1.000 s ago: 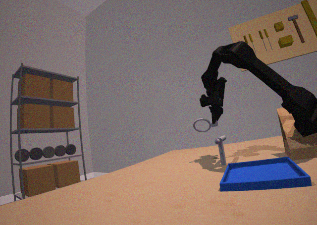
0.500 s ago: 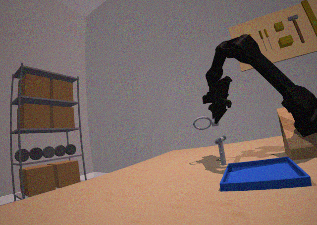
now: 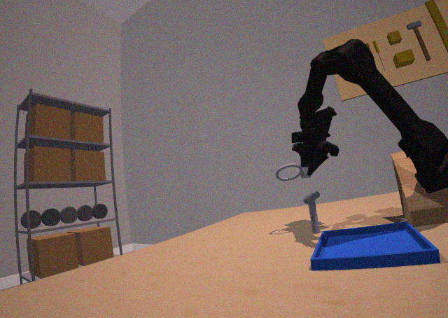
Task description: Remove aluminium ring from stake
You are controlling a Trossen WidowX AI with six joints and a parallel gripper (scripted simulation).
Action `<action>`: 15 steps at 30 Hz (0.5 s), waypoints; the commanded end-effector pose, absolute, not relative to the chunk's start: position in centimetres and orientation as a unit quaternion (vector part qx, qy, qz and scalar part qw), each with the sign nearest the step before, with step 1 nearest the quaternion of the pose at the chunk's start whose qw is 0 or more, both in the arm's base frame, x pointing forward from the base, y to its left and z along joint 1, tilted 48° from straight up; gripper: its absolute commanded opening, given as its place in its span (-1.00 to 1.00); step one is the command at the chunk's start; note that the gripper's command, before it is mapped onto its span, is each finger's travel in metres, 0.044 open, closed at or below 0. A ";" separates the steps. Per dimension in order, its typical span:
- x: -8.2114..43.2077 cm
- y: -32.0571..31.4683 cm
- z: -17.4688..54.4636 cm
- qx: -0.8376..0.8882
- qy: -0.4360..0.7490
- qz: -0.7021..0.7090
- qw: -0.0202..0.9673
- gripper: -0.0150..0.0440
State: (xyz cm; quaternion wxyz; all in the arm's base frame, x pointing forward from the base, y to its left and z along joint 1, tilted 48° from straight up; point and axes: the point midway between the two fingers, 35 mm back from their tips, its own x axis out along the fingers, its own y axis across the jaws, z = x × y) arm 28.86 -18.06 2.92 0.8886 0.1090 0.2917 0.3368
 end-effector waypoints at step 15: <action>27.4 -16.3 4.1 -0.066 0.195 0.346 0.915 -0.49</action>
